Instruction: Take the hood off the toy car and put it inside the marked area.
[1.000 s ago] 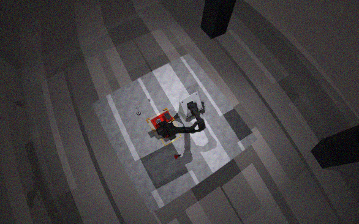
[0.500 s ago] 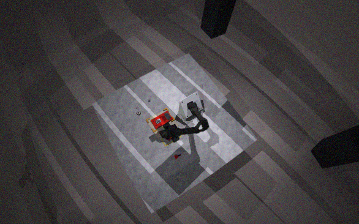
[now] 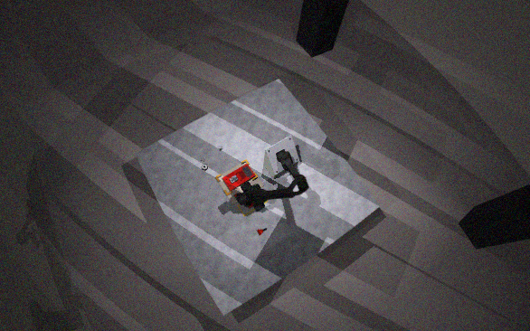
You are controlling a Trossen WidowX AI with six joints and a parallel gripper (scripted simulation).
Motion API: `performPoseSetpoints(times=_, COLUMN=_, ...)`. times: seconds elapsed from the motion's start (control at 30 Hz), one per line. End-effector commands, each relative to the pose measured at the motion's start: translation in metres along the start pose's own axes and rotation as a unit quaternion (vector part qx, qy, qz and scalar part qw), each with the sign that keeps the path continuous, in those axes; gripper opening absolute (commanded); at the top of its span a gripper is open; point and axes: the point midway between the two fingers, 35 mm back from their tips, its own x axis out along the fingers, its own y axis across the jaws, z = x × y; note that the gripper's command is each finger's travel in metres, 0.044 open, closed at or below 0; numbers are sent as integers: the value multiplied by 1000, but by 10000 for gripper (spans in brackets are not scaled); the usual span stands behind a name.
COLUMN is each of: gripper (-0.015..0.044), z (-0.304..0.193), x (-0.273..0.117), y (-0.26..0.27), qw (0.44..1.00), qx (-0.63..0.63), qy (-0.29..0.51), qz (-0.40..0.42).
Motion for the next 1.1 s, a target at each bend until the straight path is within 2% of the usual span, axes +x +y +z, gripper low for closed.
performPoseSetpoints(times=0.0, gripper=0, z=-1, x=5, y=-1, qw=1000, qx=4, qy=2, qz=1)
performPoseSetpoints(times=1.07, gripper=0, z=-1, x=30, y=-1, qw=1000, qx=3, qy=2, qz=0)
